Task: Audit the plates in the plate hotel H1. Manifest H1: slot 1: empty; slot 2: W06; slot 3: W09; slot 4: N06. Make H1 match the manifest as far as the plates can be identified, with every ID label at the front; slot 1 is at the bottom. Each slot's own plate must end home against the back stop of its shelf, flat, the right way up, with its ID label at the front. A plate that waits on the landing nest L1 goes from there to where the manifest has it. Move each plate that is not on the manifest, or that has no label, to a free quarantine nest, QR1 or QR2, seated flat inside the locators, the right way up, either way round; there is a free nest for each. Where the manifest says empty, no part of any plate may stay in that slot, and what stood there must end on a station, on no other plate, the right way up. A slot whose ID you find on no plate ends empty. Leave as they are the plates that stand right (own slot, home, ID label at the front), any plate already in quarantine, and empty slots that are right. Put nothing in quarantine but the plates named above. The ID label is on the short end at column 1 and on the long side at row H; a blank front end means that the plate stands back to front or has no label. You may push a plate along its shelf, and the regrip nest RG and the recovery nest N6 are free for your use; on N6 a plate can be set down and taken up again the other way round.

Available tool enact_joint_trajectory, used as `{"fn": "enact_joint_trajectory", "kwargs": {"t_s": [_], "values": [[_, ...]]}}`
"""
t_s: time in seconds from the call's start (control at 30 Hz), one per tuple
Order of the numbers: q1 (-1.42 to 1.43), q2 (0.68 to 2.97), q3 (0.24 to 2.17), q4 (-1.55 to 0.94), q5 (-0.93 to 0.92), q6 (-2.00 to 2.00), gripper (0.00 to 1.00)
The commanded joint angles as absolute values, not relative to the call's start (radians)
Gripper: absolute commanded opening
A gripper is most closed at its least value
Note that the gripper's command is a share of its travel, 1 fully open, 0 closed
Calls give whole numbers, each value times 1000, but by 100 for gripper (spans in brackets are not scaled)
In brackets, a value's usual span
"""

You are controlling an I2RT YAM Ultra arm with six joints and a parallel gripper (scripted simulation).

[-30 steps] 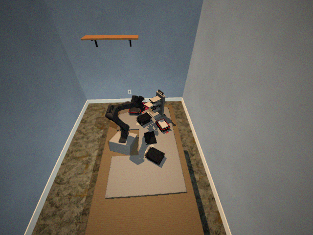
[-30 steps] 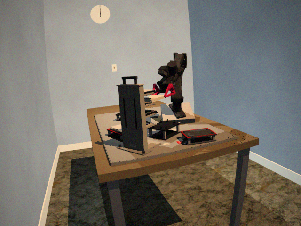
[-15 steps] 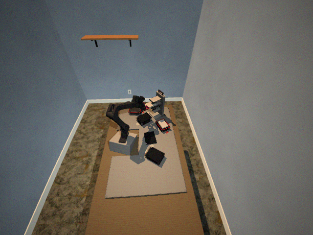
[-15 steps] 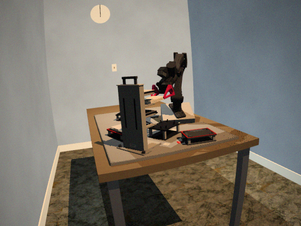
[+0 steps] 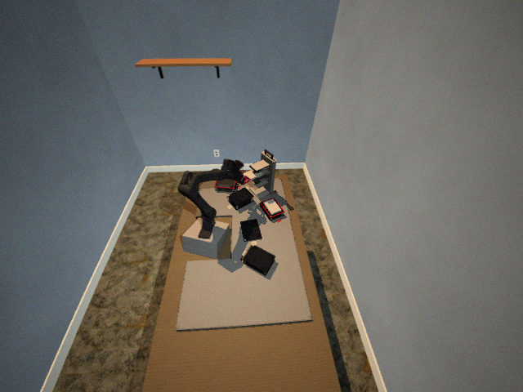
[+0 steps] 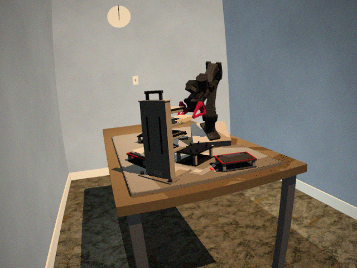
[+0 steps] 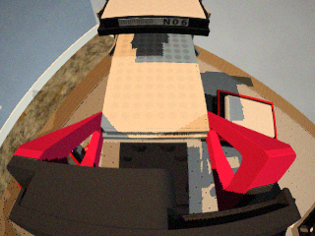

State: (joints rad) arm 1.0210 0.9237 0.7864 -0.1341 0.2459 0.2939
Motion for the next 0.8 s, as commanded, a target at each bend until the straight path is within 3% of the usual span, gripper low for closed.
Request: {"fn": "enact_joint_trajectory", "kwargs": {"t_s": [0.0,0.77], "values": [[1009,929,823,-108,245,287,86],[999,962,821,-87,230,288,86]]}}
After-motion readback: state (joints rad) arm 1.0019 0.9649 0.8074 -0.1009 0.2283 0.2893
